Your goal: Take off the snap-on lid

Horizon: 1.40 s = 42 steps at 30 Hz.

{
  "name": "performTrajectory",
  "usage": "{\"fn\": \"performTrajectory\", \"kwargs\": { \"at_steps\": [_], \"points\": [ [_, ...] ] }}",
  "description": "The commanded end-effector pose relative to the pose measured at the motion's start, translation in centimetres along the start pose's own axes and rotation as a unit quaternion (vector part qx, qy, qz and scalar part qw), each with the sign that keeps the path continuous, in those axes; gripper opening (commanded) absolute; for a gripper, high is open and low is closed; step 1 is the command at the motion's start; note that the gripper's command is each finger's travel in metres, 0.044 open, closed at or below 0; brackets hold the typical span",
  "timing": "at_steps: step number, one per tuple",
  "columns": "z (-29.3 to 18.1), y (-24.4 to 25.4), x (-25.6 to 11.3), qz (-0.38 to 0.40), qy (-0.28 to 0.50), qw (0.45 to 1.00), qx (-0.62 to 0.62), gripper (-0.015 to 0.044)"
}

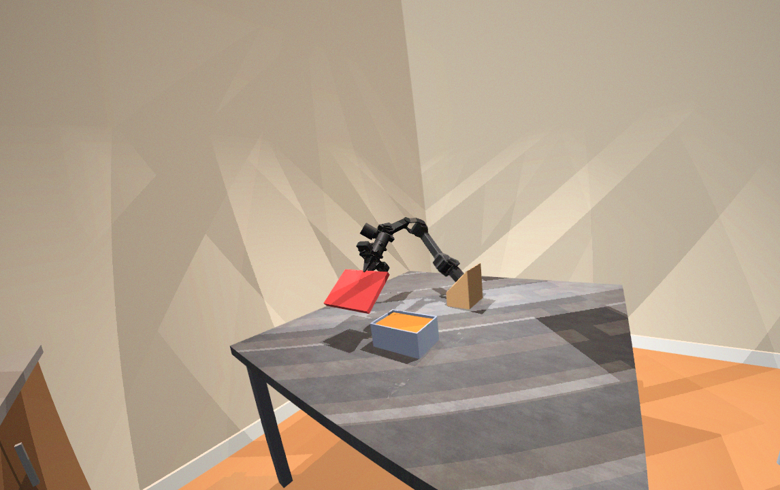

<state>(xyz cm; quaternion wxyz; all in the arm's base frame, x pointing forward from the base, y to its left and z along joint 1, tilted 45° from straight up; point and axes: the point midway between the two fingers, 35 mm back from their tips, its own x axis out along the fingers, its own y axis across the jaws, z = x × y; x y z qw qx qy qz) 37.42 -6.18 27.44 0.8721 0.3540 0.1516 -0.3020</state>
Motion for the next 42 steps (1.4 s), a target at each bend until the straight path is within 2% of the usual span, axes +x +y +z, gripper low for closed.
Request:
{"fn": "performTrajectory", "kwargs": {
  "at_steps": [1, 33, 42],
  "points": [
    [0.8, 0.2, -0.2, 0.006, 0.001, 1.0, 0.0, 0.0],
    [7.2, -0.1, -0.8, 0.007, -0.001, 1.0, -0.001, 0.0],
    [7.0, -0.6, -0.5, 0.007, -0.001, 1.0, -0.001, 0.0]
  ]
}}
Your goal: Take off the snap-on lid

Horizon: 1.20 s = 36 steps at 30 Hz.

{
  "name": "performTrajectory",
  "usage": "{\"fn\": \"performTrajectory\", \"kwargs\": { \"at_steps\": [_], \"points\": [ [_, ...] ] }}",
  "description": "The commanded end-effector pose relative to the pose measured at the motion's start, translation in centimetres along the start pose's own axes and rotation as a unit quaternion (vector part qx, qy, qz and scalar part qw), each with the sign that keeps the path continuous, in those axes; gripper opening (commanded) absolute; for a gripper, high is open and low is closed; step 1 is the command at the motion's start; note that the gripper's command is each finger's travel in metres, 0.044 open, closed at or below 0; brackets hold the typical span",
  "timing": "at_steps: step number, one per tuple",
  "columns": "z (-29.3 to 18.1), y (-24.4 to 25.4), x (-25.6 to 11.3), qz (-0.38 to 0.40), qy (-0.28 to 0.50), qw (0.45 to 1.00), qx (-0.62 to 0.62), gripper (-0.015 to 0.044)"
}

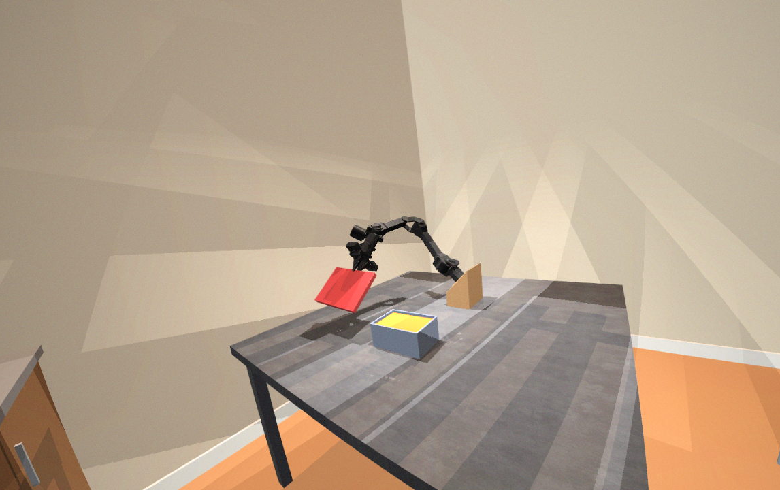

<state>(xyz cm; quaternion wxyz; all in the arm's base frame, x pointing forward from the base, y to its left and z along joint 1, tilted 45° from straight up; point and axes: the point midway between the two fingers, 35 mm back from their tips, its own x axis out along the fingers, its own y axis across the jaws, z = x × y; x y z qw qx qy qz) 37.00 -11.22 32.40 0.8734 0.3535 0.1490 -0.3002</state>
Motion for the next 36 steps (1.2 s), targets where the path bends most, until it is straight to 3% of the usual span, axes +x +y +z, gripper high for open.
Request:
{"fn": "performTrajectory", "kwargs": {
  "at_steps": [1, 36],
  "points": [
    [-0.1, -0.2, 0.2, 0.004, 0.0, 1.0, -0.001, 0.0],
    [-0.2, -2.4, 2.1, 0.004, -0.001, 1.0, -0.002, 0.0]
  ]
}}
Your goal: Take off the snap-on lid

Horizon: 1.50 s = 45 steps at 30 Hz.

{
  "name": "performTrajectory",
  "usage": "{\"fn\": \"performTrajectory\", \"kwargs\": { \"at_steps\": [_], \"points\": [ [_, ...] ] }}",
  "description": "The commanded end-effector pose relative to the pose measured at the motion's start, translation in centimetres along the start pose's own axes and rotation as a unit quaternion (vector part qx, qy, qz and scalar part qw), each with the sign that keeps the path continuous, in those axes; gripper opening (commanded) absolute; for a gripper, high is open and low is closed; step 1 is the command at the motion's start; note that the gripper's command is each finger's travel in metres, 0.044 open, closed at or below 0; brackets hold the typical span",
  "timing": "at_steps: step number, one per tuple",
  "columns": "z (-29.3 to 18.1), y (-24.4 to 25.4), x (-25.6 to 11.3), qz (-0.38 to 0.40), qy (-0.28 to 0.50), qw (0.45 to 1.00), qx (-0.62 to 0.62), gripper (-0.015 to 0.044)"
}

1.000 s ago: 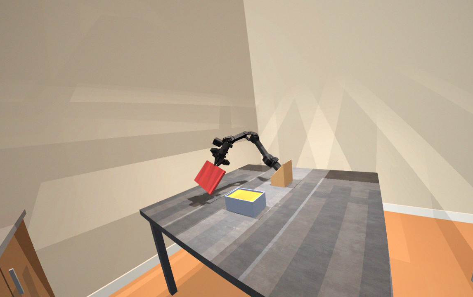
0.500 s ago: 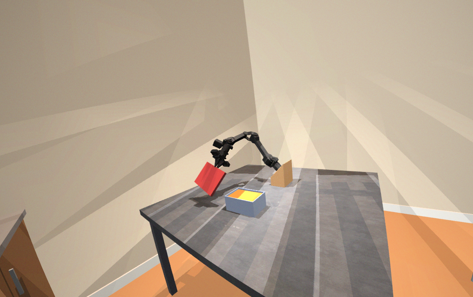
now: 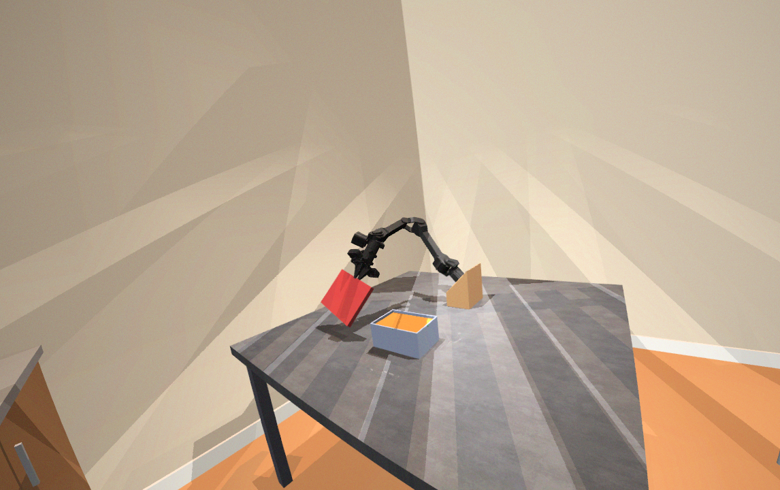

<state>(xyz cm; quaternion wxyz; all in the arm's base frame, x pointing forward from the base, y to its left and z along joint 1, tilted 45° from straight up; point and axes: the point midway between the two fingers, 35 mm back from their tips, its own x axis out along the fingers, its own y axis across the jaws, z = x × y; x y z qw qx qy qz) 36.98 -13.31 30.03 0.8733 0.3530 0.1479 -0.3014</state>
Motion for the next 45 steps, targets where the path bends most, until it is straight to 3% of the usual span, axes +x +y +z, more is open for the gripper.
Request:
{"fn": "performTrajectory", "kwargs": {
  "at_steps": [1, 45],
  "points": [
    [0.0, 0.0, 0.2, 0.005, 0.001, 1.0, -0.002, 0.0],
    [0.0, -2.7, 2.4, 0.005, 0.0, 1.0, -0.003, 0.0]
  ]
}}
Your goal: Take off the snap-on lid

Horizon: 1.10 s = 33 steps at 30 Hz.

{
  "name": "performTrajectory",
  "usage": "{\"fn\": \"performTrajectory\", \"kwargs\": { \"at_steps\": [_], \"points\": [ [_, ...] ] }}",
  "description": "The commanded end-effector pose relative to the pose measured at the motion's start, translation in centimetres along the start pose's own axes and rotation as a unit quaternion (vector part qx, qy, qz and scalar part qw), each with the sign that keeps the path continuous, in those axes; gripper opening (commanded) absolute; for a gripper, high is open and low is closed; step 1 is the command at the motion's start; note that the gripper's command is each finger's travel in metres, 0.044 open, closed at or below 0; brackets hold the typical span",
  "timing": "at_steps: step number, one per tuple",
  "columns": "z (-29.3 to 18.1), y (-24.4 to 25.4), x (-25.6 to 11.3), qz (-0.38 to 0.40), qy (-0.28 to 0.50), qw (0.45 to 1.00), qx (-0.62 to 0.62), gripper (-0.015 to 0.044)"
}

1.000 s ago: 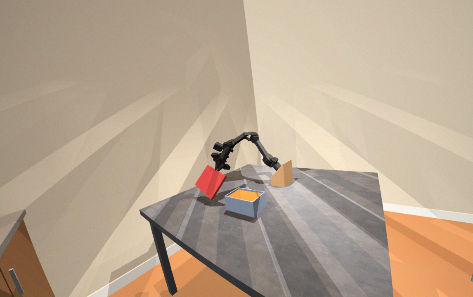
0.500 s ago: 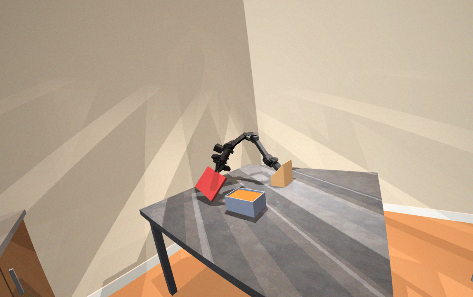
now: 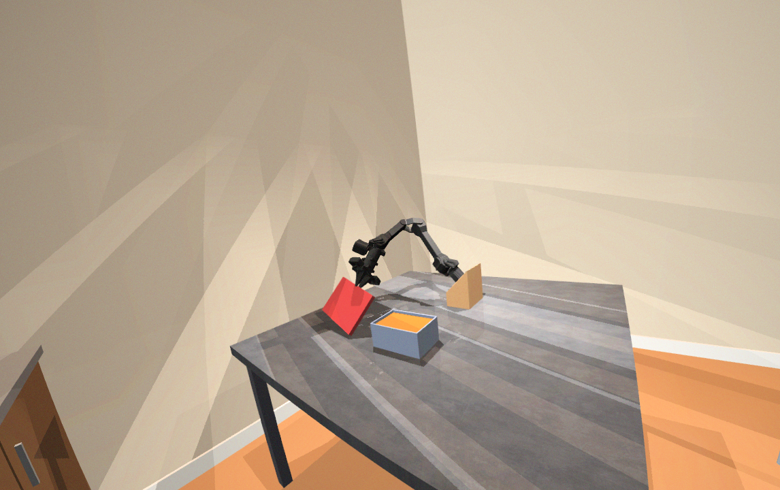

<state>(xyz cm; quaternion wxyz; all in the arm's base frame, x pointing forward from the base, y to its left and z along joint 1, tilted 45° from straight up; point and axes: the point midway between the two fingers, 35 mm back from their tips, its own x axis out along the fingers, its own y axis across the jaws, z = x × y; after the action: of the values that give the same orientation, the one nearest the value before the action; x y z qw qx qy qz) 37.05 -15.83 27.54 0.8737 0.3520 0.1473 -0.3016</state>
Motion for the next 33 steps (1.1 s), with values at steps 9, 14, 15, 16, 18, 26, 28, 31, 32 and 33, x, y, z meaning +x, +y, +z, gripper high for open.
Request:
{"fn": "performTrajectory", "kwargs": {
  "at_steps": [9, 14, 15, 16, 18, 26, 28, 31, 32, 33],
  "points": [
    [0.0, -0.5, 0.6, 0.005, 0.001, 1.0, -0.002, 0.0],
    [0.0, -0.8, 0.8, 0.005, 0.001, 1.0, -0.002, 0.0],
    [0.0, -0.9, 0.9, 0.005, 0.001, 1.0, -0.002, 0.0],
    [0.0, -0.9, 0.9, 0.005, 0.001, 1.0, -0.002, 0.0],
    [0.0, -1.1, 1.0, 0.005, 0.001, 1.0, -0.002, 0.0],
    [0.0, -1.5, 1.4, 0.005, 0.0, 1.0, -0.003, 0.0],
    [0.0, -1.7, 1.5, 0.005, 0.0, 1.0, -0.003, 0.0],
    [0.0, -1.8, 1.7, 0.005, 0.0, 1.0, -0.003, 0.0],
    [0.0, -1.9, 1.8, 0.005, 0.0, 1.0, -0.003, 0.0],
    [0.0, -2.0, 1.8, 0.005, 0.0, 1.0, -0.003, 0.0]
  ]
}}
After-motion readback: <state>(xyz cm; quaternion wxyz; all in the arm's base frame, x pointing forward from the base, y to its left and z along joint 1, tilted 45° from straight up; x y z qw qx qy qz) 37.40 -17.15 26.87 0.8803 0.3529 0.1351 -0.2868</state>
